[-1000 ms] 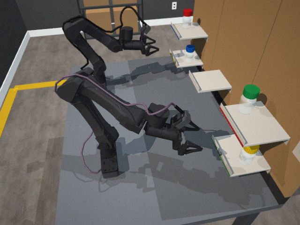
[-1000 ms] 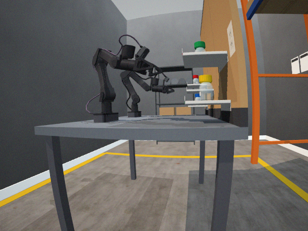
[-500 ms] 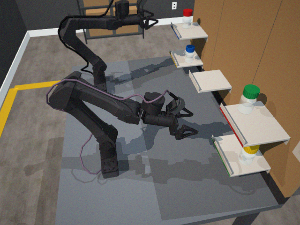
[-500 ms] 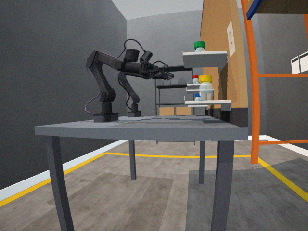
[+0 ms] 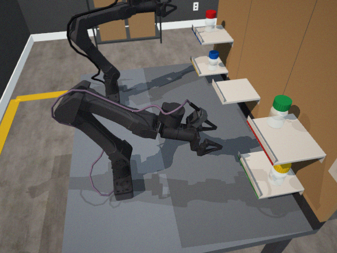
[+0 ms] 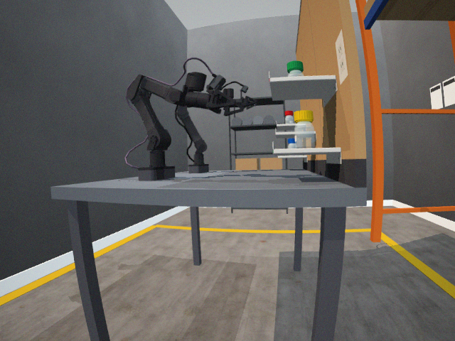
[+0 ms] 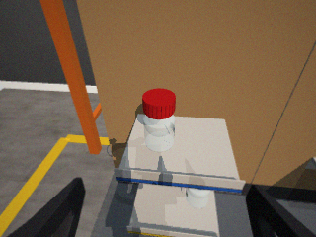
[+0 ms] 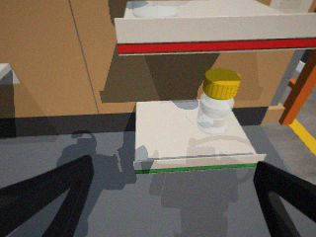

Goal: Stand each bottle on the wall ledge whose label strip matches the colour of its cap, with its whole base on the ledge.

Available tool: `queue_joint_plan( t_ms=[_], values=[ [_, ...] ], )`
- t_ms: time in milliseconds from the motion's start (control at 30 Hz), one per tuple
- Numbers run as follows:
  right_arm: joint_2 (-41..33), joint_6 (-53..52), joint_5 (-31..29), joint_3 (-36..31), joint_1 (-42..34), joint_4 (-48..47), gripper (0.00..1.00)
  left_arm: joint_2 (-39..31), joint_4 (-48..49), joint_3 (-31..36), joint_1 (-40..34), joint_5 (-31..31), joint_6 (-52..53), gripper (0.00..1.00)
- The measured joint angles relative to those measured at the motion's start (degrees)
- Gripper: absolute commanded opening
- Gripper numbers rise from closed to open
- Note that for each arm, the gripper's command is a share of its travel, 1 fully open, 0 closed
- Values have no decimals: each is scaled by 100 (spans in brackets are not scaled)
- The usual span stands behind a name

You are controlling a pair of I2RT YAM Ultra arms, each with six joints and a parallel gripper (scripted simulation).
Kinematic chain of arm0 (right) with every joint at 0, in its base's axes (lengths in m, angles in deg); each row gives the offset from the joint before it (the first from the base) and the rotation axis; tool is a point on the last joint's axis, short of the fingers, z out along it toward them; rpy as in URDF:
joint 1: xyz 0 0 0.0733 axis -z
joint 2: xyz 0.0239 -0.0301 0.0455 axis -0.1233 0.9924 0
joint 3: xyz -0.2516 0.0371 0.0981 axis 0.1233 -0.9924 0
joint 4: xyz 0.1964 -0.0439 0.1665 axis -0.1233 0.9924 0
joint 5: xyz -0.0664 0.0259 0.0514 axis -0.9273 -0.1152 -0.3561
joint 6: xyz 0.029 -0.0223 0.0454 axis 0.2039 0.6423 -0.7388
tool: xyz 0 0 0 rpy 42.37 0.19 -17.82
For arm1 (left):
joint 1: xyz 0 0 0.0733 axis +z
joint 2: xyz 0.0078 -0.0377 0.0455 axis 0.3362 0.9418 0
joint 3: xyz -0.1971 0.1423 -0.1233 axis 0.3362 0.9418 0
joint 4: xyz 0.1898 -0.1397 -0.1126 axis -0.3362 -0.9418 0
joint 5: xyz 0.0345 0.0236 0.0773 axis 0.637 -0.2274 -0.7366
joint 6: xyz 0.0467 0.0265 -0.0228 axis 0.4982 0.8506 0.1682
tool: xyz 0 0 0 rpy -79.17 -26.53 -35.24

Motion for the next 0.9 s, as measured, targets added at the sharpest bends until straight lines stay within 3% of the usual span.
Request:
queue_joint_plan(
  t_ms=[433,467,533,567,633,767,900],
  values=[
    [0,0,-2,0,0,0,100,44,-164,-4,0,24,22,100],
    [0,0,-4,2,0,7,100,44,-166,-4,0,24,22,89],
    [2,0,-4,0,0,55,100,44,-177,-4,0,24,22,89],
    [2,0,-4,0,0,83,100,44,-184,-4,0,24,22,81],
    [0,0,-4,2,0,160,100,44,-175,-4,0,7,22,81],
    [-105,-4,-7,138,0,778,100,192,251,-9,-52,-157,-22,81],
    [-210,-9,-7,914,0,1683,100,813,1051,-9,-321,-391,-96,81]
  ],
)
